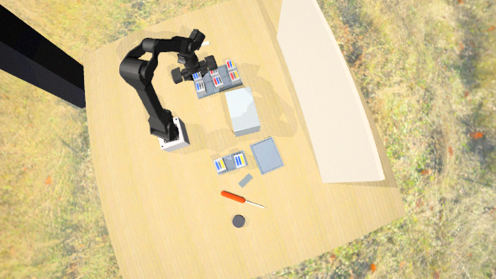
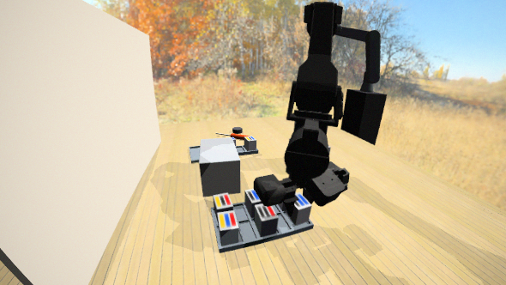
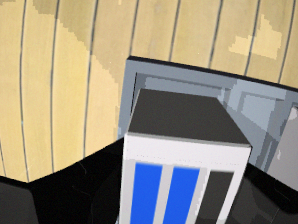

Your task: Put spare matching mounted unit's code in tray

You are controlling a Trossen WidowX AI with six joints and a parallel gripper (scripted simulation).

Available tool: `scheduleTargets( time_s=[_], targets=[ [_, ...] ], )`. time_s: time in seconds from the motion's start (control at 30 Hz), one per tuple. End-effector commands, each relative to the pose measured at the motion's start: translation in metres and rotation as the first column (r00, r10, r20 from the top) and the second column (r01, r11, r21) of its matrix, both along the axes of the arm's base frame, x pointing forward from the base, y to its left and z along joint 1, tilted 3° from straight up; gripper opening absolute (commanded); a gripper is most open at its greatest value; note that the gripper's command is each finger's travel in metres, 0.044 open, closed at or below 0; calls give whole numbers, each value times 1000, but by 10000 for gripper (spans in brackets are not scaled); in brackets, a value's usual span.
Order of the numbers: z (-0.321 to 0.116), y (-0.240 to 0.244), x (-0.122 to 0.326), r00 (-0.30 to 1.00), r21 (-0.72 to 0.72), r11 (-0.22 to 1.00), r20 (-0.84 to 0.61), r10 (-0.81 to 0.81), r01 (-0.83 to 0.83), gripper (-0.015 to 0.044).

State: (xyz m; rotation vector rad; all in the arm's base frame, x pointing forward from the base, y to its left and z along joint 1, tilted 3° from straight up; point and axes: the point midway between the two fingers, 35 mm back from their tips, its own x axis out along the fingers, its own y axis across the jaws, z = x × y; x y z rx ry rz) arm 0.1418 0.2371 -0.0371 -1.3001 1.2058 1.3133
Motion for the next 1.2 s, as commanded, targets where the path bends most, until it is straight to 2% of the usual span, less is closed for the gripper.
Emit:
scheduleTargets(
  time_s=[0.0, 0.2, 0.83, 1.17],
  targets=[
    [30, 5, 4, 1000, 17, 1000, 14, -2, 2, 0],
    [70, 4, 4, 1000, 17, 1000, 12, -4, 4, 0],
    [69, 3, 3, 1000, 10, 1000, 6, -3, 3, 0],
    [119, 8, 9, 1000, 15, 1000, 11, -4, 4, 0]
  ],
)
